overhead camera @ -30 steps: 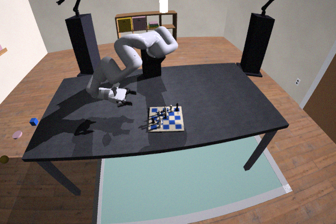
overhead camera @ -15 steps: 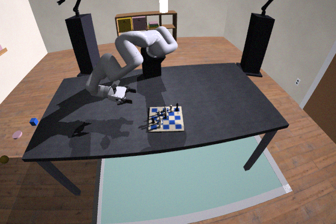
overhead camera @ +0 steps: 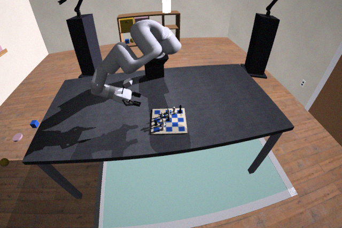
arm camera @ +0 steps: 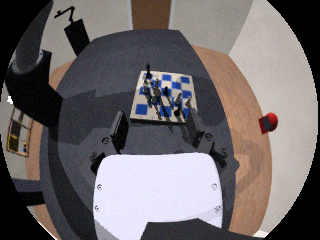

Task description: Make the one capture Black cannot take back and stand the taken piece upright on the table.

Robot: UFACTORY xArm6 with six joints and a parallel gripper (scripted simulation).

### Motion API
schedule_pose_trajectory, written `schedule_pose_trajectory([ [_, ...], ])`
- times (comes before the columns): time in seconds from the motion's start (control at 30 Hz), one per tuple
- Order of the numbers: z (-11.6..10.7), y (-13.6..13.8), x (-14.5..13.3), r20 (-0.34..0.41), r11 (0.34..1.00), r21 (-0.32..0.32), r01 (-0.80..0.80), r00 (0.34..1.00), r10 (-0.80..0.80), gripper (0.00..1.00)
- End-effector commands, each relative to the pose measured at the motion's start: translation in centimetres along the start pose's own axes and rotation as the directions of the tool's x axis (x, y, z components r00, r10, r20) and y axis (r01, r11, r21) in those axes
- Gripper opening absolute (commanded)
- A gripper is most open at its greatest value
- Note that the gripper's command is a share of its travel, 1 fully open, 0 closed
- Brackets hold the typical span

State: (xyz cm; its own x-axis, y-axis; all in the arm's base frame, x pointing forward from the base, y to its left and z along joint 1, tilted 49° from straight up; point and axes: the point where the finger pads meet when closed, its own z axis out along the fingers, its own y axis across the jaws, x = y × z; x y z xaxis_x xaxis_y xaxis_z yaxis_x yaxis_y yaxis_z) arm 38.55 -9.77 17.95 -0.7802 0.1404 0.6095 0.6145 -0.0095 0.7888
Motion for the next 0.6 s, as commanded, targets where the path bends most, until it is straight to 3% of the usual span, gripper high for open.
schedule_pose_trajectory([
  [0.0, 1.0, 1.0, 0.4, 0.147, 0.993, 0.074, 0.086, 0.984, -0.096, 1.0],
  [0.03, 1.0, 1.0, 0.4, 0.147, 0.993, 0.074, 0.086, 0.984, -0.096, 1.0],
  [0.13, 2.1, 1.8, 0.8, 0.251, 0.975, 0.159, 0.157, 0.948, -0.194, 1.0],
  [0.2, 2.1, 1.8, 0.8, 0.251, 0.975, 0.159, 0.157, 0.948, -0.194, 1.0],
  [0.3, 3.1, 2.6, 1.2, 0.348, 0.942, 0.255, 0.219, 0.888, -0.301, 1.0],
  [0.43, 3.1, 2.6, 1.2, 0.348, 0.942, 0.255, 0.219, 0.888, -0.301, 1.0],
  [0.5, 4.1, 3.5, 1.6, 0.43, 0.894, 0.359, 0.267, 0.803, -0.413, 1.0],
  [0.57, 4.1, 3.5, 1.6, 0.43, 0.894, 0.359, 0.267, 0.803, -0.413, 1.0],
])
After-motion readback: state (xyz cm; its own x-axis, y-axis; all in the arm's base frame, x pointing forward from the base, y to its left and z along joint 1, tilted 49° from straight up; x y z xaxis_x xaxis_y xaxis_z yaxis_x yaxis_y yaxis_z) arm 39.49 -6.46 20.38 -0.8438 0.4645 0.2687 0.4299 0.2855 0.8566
